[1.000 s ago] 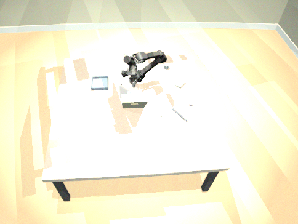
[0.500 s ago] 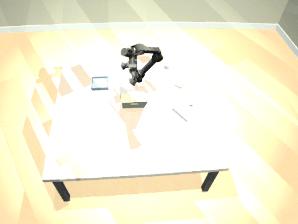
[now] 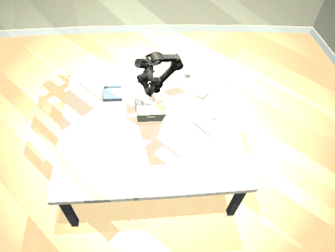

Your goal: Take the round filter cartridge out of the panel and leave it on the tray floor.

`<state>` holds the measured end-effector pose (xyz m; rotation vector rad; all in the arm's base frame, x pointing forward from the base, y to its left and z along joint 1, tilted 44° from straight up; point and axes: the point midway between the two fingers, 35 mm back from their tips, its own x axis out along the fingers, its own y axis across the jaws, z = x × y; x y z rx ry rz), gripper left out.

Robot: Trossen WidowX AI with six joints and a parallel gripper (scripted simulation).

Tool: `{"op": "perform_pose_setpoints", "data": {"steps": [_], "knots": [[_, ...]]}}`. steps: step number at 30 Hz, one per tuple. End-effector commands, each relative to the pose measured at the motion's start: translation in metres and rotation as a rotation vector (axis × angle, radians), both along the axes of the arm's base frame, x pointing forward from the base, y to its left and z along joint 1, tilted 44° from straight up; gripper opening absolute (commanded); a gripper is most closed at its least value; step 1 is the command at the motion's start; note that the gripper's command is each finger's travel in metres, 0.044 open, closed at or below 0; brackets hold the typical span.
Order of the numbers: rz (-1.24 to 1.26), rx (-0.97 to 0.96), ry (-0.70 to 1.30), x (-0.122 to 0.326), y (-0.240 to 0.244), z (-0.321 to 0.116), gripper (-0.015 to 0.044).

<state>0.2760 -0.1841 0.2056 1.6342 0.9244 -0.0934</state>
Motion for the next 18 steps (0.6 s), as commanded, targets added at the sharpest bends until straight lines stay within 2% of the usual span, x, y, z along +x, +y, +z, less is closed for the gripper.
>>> {"op": "perform_pose_setpoints", "data": {"steps": [1, 8, 18], "knots": [[0.546, -0.426, -0.266, -0.023, 0.038, -0.04, 0.0305], [0.756, -0.583, -0.422, -0.03, 0.047, -0.049, 0.0305], [0.766, -0.59, -0.43, -0.031, 0.048, -0.049, 0.0305]]}}
